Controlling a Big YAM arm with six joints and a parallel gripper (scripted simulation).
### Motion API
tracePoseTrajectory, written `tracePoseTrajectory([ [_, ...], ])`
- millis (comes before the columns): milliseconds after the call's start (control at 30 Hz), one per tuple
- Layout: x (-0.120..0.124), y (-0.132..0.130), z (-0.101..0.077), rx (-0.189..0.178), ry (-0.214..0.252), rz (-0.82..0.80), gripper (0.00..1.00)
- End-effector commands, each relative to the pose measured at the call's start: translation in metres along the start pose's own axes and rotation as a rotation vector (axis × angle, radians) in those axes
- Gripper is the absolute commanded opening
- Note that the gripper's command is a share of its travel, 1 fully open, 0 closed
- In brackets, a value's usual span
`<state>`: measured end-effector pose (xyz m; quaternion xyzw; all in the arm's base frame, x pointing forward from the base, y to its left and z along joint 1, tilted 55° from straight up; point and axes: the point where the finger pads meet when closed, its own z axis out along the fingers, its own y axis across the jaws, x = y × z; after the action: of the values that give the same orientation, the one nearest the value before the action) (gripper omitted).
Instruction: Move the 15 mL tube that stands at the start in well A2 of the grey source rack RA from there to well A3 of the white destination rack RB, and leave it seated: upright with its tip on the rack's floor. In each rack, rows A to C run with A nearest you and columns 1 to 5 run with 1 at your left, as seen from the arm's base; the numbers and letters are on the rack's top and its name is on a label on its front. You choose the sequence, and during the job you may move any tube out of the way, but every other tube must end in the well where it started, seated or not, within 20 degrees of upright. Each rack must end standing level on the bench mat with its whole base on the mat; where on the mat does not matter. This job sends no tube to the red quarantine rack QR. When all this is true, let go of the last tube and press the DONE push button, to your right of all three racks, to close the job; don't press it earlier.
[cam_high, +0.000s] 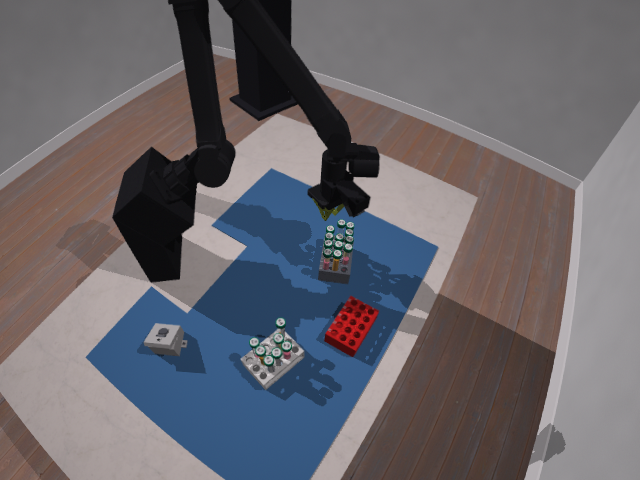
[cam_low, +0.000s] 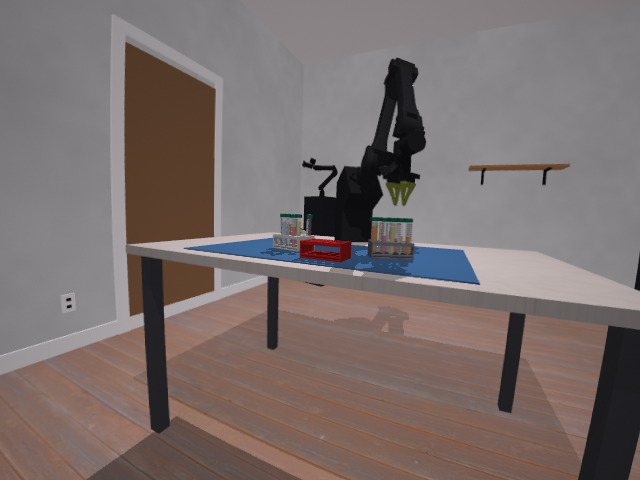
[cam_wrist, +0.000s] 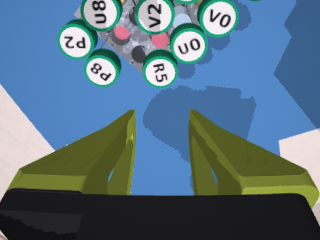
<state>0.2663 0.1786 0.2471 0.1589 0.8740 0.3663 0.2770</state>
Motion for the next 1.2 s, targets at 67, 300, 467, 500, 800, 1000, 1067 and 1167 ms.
tracePoseTrajectory([
  [67,-0.002,0.007,0.007,-0.015,-0.004,0.001,0.30],
  [300,0.000,0.004,0.019,-0.010,0.000,0.003,0.30],
  [467,0.000,0.004,0.028,-0.010,0.000,0.002,0.30],
  [500,0.000,0.004,0.030,-0.010,0.000,0.002,0.30],
  [800,-0.004,0.006,0.033,-0.015,-0.008,-0.004,0.30],
  [1000,-0.001,0.003,0.037,-0.009,-0.001,-0.002,0.30],
  [1067,0.000,0.003,0.038,-0.010,0.001,-0.002,0.30],
  [1167,-0.001,0.006,0.038,-0.014,-0.002,-0.002,0.30],
])
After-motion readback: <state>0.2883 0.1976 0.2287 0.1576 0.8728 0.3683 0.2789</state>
